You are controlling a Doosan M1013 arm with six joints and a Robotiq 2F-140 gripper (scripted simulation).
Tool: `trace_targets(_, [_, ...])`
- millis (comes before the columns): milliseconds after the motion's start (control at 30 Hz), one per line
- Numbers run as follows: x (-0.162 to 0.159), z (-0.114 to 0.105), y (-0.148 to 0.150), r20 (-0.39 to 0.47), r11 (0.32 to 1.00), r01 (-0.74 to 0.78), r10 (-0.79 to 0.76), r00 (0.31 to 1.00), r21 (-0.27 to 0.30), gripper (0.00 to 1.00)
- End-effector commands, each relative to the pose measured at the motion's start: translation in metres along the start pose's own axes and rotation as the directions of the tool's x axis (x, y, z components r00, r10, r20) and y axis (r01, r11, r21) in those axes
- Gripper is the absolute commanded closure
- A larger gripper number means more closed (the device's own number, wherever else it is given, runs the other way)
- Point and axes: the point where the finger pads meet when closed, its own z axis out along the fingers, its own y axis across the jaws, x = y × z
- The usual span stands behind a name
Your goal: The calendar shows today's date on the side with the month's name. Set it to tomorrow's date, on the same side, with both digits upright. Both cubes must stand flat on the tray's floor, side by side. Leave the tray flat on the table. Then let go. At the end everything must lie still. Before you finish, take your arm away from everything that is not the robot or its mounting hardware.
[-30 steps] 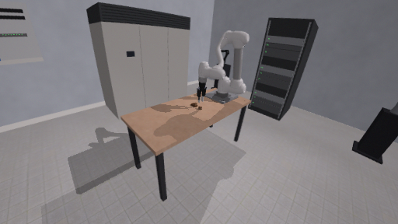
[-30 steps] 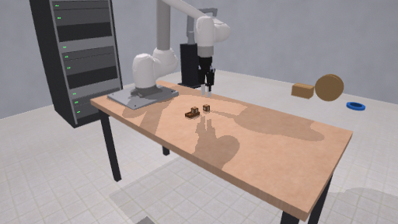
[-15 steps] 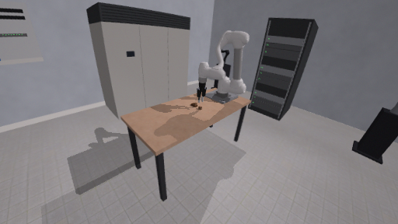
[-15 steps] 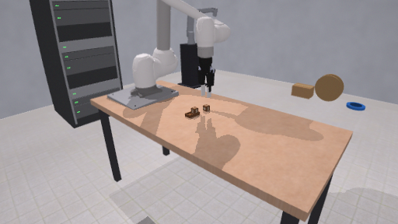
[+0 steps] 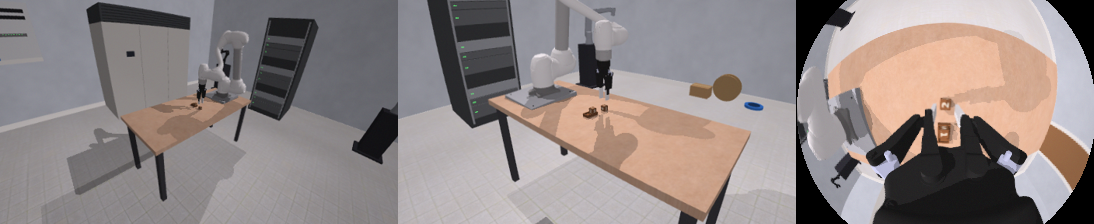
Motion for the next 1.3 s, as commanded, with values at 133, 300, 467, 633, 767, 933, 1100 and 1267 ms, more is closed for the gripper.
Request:
trace_targets(133, [0.0, 0.01, 0.0, 0.0, 1.0, 0.0, 0.0, 1.0, 0.0, 0.71])
trace_targets(300, [0.0, 0.017, 0.0, 0.0, 1.0, 0.0, 0.0, 1.0, 0.0, 0.71])
trace_targets(467, [0.0, 0.024, 0.0, 0.0, 1.0, 0.0, 0.0, 1.0, 0.0, 0.71])
trace_targets(633, [0.0, 0.027, 0.0, 0.0, 1.0, 0.0, 0.0, 1.0, 0.0, 0.71])
trace_targets(767, [0.0, 0.029, 0.0, 0.0, 1.0, 0.0, 0.0, 1.0, 0.0, 0.71])
trace_targets(933, [0.0, 0.031, 0.0, 0.0, 1.0, 0.0, 0.0, 1.0, 0.0, 0.71])
trace_targets(1100, [0.0, 0.032, 0.0, 0.0, 1.0, 0.0, 0.0, 1.0, 0.0, 0.71])
trace_targets(1267, [0.0, 0.032, 0.0, 0.0, 1.0, 0.0, 0.0, 1.0, 0.0, 0.71])
